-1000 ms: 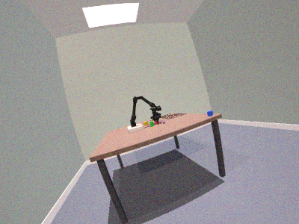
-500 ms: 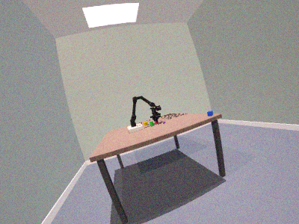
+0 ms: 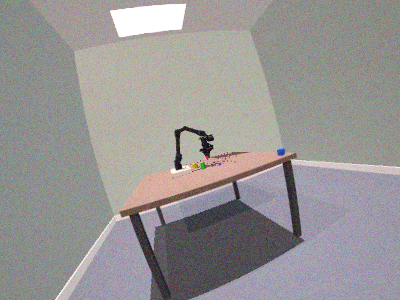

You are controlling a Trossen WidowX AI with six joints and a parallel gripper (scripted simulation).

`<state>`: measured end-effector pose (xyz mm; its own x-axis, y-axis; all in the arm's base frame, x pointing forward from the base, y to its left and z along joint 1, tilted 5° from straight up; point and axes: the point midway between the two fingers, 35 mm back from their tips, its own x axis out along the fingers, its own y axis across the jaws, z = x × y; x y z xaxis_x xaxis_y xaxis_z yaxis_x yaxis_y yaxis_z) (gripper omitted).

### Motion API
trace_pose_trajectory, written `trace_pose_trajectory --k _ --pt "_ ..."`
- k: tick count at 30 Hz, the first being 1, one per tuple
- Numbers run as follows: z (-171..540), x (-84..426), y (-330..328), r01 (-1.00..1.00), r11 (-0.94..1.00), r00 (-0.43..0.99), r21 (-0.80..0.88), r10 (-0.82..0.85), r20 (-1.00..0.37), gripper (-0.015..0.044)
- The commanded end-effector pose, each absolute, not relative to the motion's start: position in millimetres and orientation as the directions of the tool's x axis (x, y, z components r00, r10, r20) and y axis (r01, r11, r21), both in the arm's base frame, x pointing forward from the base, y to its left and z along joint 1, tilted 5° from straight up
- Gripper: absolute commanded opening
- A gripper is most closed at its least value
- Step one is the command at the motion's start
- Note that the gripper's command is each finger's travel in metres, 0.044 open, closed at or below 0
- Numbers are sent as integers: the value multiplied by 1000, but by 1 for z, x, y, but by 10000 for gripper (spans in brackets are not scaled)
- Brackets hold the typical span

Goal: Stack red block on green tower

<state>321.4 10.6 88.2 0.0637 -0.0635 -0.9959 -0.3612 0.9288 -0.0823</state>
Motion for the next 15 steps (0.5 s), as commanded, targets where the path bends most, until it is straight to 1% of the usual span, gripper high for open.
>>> trace_pose_trajectory --k 1,5,15 --pt "111 321 11 -357 930 72 -89 -68 -995 0" --pt "128 320 13 -357 930 72 -89 -68 -995 0" --pt "129 318 10 -357 930 72 -89 -68 -995 0"
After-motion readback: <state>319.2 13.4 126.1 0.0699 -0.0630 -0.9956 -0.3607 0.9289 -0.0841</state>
